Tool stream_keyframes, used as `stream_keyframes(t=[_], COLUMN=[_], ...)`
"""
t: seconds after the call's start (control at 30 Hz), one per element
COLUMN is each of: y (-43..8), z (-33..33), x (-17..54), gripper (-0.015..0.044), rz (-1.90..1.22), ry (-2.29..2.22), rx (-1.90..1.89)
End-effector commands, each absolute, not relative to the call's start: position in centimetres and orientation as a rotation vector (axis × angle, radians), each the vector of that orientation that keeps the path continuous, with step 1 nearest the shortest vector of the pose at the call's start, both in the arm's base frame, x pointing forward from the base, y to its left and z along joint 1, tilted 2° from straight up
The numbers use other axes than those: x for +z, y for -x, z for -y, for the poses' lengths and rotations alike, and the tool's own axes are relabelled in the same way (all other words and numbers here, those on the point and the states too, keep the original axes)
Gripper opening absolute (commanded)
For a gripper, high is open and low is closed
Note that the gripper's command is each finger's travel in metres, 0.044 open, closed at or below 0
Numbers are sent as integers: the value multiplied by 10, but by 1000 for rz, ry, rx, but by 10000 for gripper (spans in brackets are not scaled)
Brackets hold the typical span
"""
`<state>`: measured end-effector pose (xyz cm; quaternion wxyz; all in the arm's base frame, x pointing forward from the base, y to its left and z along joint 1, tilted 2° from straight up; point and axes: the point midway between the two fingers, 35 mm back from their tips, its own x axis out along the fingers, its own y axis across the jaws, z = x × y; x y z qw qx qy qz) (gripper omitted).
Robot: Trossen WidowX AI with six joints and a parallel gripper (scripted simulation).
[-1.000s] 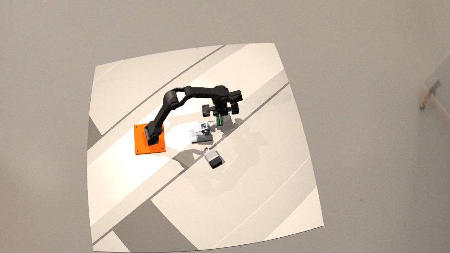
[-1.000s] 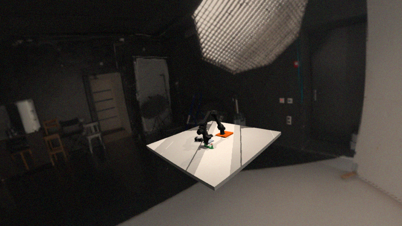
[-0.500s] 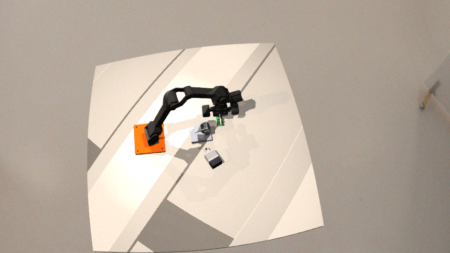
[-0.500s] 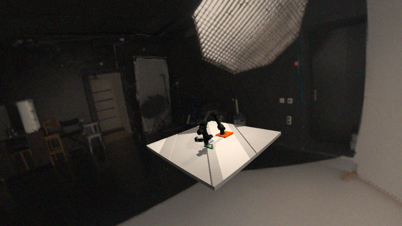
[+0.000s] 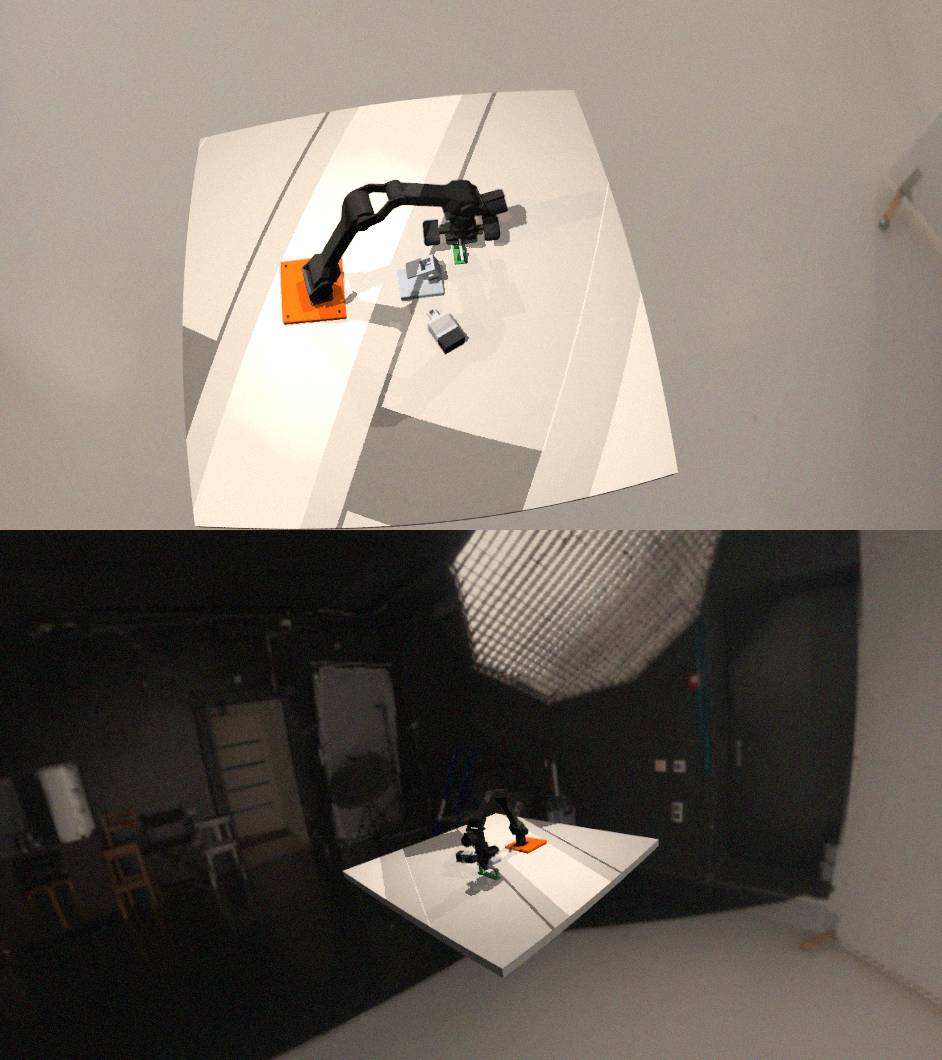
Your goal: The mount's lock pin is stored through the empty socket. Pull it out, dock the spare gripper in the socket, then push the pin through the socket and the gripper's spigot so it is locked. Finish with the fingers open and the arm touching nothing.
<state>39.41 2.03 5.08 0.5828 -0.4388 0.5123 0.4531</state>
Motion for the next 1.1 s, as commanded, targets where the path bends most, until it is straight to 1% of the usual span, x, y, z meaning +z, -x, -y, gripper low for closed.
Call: stream_keyframes(t=[0.0,0.3,0.7,0.87,1.07], y=[-393,-394,-394,-392,-389], z=[-20,-20,-20,-21,-21], x=[46,51,51,65,80], gripper=[0,0,315,440,440], rz=[-1201,-1197,-1197,-1203,-1211], ry=[1026,1024,1024,1021,1018], rx=[1068,1058,1058,1064,1071])
